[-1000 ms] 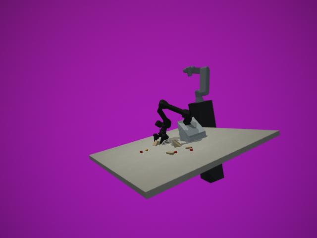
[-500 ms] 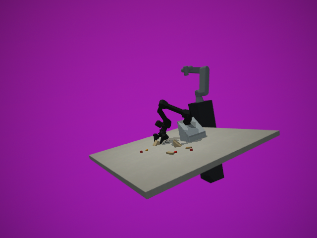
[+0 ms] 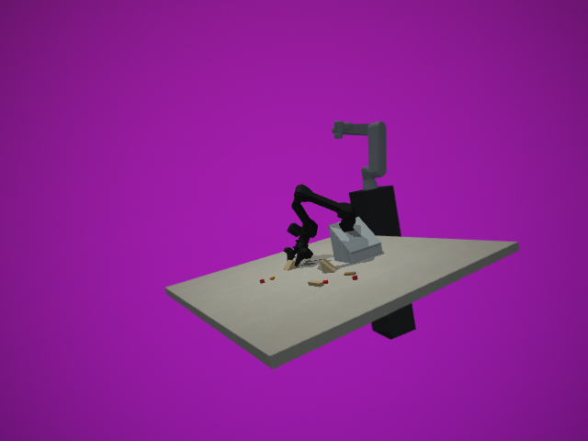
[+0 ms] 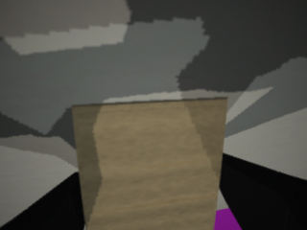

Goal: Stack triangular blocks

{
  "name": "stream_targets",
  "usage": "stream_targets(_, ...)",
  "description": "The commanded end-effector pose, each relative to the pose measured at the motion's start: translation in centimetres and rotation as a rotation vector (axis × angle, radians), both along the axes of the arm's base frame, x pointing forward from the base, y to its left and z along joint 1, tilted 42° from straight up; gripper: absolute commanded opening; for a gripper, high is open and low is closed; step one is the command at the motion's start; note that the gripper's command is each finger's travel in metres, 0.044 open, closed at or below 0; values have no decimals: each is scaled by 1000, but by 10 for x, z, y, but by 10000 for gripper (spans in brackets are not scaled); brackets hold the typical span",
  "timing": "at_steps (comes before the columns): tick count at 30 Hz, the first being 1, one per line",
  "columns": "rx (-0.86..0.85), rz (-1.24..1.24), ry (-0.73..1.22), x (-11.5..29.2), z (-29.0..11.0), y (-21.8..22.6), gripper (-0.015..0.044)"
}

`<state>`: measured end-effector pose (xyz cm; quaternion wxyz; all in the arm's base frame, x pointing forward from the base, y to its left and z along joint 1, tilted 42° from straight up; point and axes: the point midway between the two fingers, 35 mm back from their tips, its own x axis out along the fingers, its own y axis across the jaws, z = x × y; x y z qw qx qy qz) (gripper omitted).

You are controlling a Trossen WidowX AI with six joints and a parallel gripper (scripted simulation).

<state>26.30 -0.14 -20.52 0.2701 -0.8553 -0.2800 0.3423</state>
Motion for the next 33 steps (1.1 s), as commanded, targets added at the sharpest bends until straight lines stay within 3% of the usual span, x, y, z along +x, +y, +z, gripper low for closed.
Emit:
stream_targets(1,0,0,0,0,0,0,269)
stream_targets(7,0,0,0,0,0,0,229)
stream_targets(16,-6,1,4,5,8,-12,0)
stream_targets(33,-9,1,3,11,60,-59,0)
